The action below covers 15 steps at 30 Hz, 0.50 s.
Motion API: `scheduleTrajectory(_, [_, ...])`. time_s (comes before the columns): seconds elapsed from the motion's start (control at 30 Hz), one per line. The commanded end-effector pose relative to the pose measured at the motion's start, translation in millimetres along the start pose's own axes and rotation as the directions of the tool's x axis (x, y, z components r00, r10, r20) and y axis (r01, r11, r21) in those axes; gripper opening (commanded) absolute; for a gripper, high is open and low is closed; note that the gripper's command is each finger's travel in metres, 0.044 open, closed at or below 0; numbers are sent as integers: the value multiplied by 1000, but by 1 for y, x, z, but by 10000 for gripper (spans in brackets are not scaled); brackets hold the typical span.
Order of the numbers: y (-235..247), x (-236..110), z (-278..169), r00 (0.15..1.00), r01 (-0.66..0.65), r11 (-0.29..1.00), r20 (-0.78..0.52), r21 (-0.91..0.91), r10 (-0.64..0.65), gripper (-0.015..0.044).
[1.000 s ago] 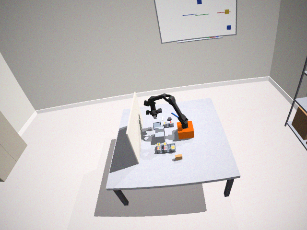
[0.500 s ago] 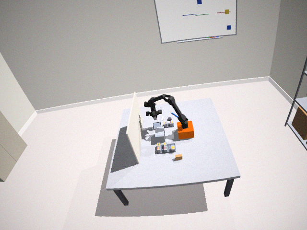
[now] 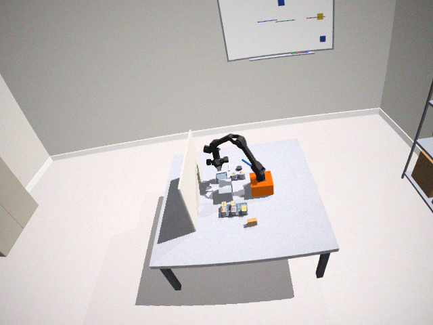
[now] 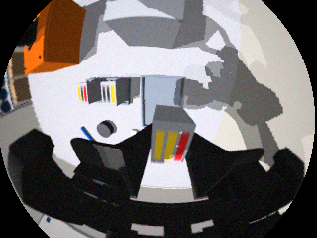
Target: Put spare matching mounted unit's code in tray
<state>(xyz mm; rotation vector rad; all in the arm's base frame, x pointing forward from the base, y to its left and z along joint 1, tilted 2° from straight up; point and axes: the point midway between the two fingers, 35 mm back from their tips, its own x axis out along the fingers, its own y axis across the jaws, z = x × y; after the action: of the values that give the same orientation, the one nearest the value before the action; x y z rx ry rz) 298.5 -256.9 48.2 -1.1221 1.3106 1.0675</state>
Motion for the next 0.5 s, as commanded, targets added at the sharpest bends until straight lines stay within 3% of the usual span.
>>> scheduleTrajectory(0.0, [1,6,0,1000,-6,1000,-1,-4,6,0])
scheduleTrajectory(0.47, [1,23,0,1000,-6,1000,-1,-4,6,0])
